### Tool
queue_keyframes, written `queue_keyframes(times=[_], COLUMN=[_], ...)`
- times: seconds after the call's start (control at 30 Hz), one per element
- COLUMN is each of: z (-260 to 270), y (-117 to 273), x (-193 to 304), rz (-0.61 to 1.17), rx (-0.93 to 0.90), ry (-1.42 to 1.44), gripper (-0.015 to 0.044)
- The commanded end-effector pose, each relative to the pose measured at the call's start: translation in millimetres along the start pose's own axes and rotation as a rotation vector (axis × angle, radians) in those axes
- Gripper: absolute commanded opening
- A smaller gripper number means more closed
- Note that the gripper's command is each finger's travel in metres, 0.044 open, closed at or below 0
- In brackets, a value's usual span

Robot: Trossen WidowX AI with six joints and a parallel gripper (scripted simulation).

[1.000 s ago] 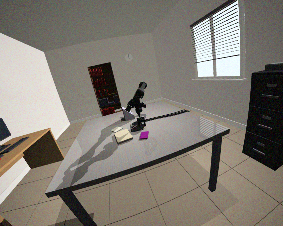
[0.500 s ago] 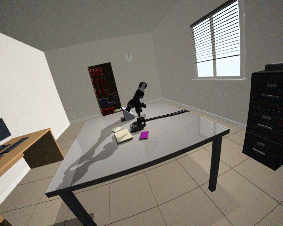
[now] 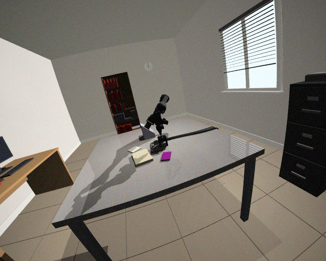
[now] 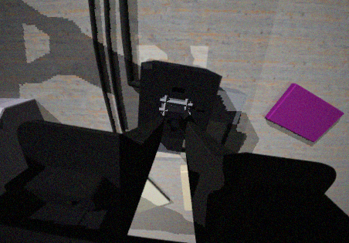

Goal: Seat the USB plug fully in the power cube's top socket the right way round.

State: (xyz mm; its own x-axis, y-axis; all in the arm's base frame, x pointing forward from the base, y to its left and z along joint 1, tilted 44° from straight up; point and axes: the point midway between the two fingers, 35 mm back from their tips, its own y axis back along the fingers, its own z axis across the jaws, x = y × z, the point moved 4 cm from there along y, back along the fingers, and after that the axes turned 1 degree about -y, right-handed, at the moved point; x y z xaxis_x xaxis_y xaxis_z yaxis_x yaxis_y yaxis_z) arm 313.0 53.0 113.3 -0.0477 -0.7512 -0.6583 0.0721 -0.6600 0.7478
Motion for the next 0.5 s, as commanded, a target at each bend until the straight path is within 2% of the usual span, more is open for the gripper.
queue_keyframes(times=[0.0,0.47], z=[0.0,-0.1], y=[0.0,11.0], x=[0.1,0.5], rz=[0.000,0.000], rx=[0.000,0.000], ry=[0.000,0.000], gripper=[0.0095,0.0095])
